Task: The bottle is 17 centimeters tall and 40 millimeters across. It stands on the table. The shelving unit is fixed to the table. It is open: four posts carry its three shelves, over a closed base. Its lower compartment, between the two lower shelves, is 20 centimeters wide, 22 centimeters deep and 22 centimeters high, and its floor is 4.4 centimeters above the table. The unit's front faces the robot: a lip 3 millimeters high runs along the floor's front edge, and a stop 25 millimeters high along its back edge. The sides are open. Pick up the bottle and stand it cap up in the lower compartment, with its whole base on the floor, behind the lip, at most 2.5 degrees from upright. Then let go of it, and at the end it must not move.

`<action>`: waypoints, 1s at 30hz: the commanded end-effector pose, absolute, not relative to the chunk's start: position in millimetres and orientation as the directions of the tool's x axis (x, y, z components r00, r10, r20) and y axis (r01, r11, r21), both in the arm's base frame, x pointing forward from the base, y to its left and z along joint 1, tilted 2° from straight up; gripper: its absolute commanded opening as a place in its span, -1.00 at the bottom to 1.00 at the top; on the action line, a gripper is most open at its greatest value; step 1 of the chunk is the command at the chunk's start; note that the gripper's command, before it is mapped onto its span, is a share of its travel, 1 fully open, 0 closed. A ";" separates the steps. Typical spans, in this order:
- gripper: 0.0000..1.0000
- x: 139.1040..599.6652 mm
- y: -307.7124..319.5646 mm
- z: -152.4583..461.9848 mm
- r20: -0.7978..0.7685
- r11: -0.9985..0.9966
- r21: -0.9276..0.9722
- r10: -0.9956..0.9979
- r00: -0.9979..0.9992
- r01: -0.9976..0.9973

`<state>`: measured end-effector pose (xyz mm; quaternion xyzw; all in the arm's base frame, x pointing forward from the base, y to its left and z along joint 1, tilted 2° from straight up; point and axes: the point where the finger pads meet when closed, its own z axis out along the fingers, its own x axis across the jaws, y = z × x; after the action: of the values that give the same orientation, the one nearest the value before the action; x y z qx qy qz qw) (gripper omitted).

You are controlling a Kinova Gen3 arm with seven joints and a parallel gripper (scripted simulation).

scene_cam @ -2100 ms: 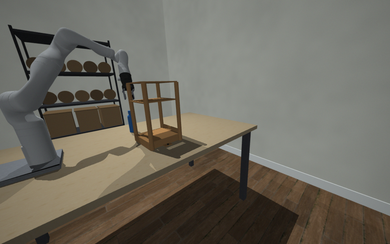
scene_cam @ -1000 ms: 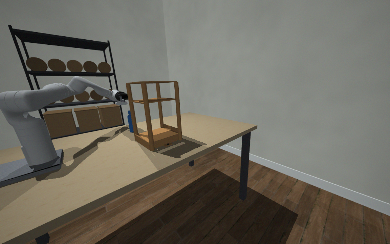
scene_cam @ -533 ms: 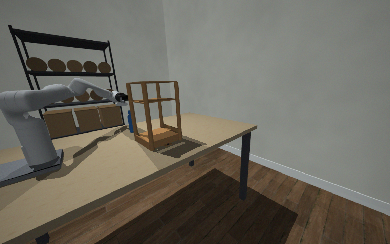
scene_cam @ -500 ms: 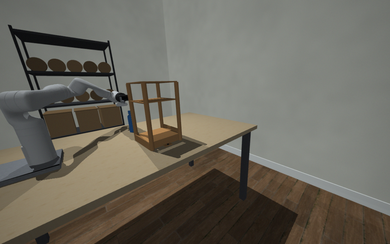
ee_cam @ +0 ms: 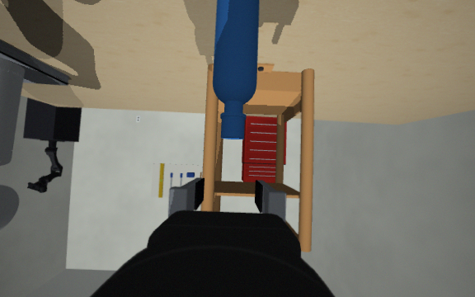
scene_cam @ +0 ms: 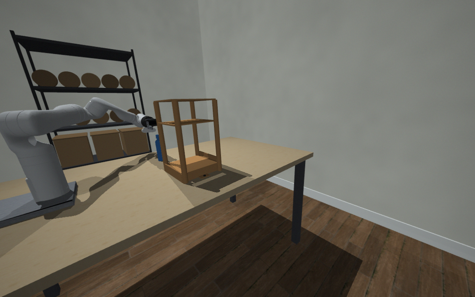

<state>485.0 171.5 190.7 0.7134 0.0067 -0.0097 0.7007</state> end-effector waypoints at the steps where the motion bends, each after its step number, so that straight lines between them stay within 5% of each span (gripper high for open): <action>1: 1.00 485.1 170.9 182.7 -0.026 -0.013 1.000 -0.004 1.000 0.026; 30: 1.00 483.4 172.2 106.6 -0.026 -0.013 1.000 -0.004 1.000 0.026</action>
<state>482.9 172.3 108.1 0.7149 0.0087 -0.0106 0.6991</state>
